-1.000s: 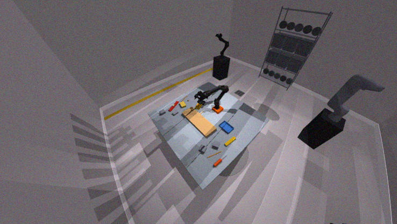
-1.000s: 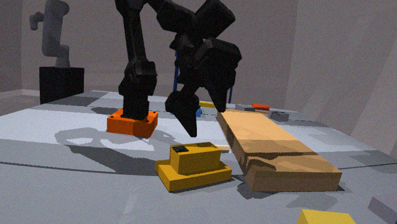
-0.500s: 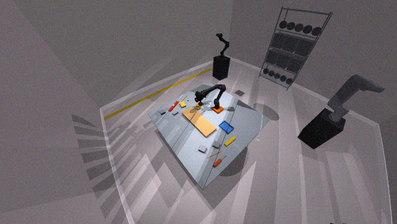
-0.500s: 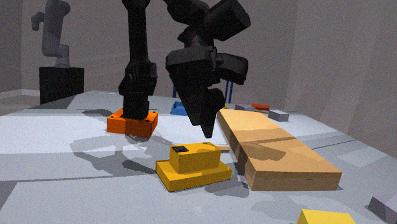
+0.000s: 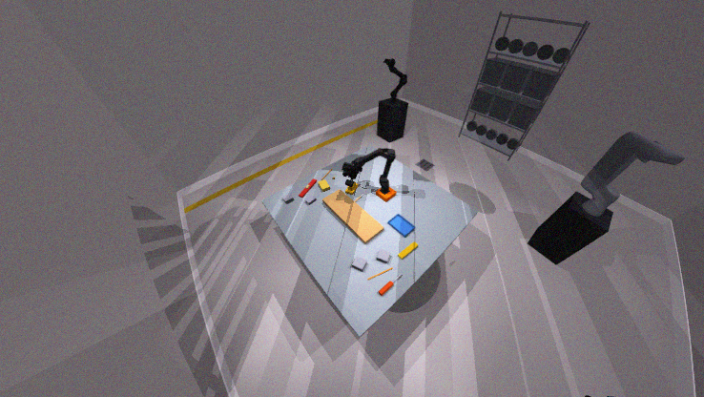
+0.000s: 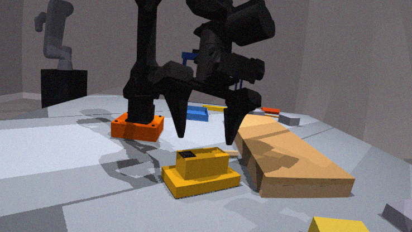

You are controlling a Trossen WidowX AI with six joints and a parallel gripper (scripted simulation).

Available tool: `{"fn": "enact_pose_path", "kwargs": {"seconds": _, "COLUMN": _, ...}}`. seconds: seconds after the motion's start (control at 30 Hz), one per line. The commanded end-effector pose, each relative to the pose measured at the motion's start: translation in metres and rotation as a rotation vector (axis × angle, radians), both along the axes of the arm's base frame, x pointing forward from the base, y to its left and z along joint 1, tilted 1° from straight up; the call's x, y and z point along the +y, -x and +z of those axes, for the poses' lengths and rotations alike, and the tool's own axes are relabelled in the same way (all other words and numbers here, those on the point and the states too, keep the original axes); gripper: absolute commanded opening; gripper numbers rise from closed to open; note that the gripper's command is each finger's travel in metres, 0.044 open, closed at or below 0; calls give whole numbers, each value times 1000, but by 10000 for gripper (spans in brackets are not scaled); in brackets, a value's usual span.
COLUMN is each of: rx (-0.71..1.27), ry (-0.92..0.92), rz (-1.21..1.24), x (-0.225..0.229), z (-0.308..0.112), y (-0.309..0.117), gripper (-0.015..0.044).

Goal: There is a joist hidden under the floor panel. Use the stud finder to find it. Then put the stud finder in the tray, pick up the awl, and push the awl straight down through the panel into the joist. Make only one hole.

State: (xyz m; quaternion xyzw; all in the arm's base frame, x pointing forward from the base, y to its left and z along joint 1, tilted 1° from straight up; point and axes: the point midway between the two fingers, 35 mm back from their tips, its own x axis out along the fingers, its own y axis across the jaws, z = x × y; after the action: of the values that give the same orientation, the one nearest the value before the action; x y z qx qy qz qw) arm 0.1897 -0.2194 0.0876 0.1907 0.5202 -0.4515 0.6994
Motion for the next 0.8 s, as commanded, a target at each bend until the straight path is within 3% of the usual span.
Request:
{"fn": "enact_pose_path", "kwargs": {"seconds": 0.0, "rx": -172, "ry": -133, "rz": -789, "x": 1, "z": -4, "y": 0, "gripper": 440}}
{"fn": "enact_pose_path", "kwargs": {"seconds": 0.53, "rx": -306, "ry": -87, "rz": -1569, "x": 2, "z": -6, "y": 2, "gripper": 440}}
{"fn": "enact_pose_path", "kwargs": {"seconds": 0.77, "rx": -310, "ry": -84, "rz": -1587, "x": 2, "z": -6, "y": 2, "gripper": 440}}
